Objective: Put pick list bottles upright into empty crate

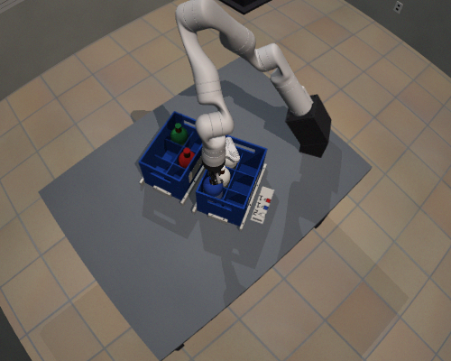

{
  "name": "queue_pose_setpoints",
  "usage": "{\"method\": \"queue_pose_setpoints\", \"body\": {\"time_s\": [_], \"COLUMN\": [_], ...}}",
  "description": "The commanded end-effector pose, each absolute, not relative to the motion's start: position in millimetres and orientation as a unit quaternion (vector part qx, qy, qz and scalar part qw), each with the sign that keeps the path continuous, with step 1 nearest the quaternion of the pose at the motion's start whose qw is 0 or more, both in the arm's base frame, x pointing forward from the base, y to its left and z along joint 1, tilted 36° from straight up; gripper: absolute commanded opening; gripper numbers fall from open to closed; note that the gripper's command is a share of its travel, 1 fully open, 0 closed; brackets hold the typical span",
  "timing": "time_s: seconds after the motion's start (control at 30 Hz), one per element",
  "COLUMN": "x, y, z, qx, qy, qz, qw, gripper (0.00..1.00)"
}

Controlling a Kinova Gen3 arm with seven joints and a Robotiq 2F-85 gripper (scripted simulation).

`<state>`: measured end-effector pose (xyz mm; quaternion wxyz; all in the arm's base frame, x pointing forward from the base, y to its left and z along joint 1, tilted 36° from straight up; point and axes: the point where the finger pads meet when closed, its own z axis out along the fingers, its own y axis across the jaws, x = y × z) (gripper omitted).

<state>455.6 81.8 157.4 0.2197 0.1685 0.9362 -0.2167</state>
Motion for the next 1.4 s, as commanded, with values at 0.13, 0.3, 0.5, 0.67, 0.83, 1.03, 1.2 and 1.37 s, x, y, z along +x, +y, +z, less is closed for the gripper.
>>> {"method": "queue_pose_setpoints", "body": {"time_s": [0.13,0.3,0.5,0.67,0.83,1.03,1.2,1.37], "x": [458.2,459.3,461.3,463.0,464.4,466.1,467.8,469.5], "y": [79.1,77.7,74.8,72.4,70.5,68.1,65.7,63.3], "z": [152.0,149.5,144.7,140.6,137.4,133.4,129.3,125.3], "qx": [0.168,0.168,0.168,0.168,0.168,0.168,0.168,0.168], "qy": [0.936,0.936,0.936,0.936,0.936,0.936,0.936,0.936], "qz": [-0.216,-0.216,-0.216,-0.216,-0.216,-0.216,-0.216,-0.216], "qw": [0.22,0.22,0.22,0.22,0.22,0.22,0.22,0.22], "gripper": [0.1,0.1,0.1,0.1,0.1,0.1,0.1,0.1]}}
